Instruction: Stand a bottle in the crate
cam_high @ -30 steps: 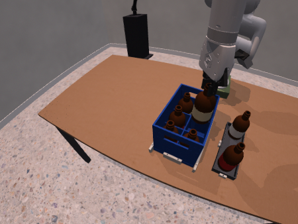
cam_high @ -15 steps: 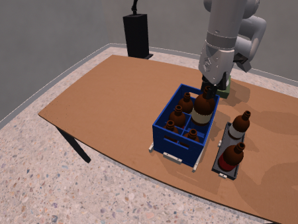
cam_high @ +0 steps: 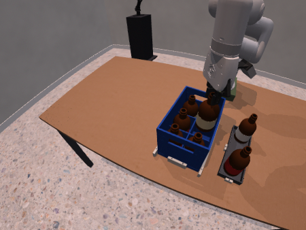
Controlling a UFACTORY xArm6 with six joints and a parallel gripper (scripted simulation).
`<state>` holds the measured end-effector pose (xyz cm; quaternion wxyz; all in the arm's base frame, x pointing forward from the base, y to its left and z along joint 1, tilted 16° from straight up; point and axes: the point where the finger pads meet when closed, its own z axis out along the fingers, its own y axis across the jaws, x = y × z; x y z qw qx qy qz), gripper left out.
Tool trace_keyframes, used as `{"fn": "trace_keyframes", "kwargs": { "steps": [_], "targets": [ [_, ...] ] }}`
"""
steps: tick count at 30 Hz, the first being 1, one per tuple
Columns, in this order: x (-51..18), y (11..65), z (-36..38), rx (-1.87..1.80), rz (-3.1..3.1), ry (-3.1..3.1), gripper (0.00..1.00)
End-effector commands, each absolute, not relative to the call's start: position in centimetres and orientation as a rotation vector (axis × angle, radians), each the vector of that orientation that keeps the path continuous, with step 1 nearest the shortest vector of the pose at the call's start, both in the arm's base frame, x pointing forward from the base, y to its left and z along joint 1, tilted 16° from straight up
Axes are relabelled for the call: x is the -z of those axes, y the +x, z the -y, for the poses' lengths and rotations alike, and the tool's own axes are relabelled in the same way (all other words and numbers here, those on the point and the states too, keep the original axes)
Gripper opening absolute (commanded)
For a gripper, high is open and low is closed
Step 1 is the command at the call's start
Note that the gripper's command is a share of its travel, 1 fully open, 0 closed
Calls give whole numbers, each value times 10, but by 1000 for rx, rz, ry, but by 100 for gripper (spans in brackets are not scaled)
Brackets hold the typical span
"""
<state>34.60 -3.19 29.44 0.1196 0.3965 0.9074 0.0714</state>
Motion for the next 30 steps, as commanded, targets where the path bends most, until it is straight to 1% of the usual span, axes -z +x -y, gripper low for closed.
{"fn": "trace_keyframes", "kwargs": {
  "steps": [1,30],
  "targets": [
    [-292,348,32,-210,-2648,1157,0],
    [-287,350,32,-210,-2648,1157,0]
  ]
}}
